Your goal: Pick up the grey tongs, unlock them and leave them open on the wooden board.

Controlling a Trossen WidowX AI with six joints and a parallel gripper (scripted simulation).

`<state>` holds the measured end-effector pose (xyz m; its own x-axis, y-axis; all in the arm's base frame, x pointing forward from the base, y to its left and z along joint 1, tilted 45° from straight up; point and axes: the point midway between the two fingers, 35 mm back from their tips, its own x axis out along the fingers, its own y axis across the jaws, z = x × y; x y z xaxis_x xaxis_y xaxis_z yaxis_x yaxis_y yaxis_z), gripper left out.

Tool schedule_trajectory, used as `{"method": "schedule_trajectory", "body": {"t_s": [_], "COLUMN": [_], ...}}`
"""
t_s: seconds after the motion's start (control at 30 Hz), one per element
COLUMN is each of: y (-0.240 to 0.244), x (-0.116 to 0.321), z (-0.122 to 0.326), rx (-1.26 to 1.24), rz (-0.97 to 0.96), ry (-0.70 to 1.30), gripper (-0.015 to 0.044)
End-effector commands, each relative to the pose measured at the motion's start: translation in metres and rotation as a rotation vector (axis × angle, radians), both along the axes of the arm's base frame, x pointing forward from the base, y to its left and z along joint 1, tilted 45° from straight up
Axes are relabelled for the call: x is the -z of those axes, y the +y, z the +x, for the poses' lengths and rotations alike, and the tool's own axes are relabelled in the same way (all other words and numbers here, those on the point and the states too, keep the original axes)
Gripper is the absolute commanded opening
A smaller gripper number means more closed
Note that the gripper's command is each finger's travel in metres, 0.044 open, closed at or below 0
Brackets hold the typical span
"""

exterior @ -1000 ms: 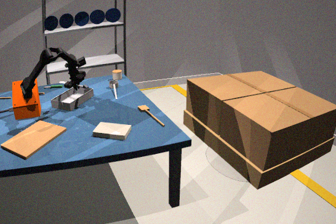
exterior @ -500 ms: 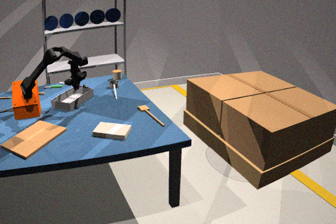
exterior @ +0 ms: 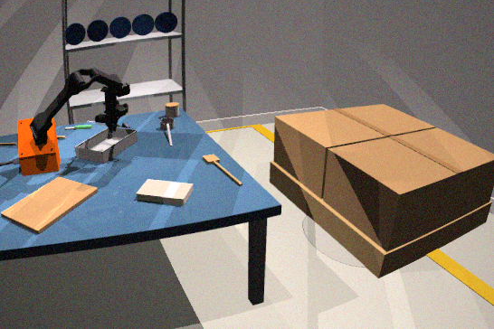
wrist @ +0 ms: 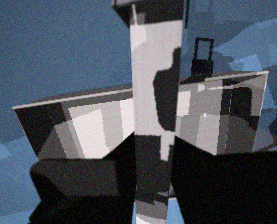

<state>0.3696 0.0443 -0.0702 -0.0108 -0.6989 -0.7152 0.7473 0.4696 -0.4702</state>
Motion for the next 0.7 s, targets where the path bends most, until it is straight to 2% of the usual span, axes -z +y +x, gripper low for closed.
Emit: {"method": "schedule_trajectory", "body": {"t_s": [0.0, 0.67], "y": [-0.004, -0.083], "x": [-0.005, -0.107], "z": [0.001, 0.007], "rx": [0.005, 0.134], "rz": [0.003, 0.031], "ry": [-0.004, -0.139], "gripper": [-0.0150, -0.0150]}}
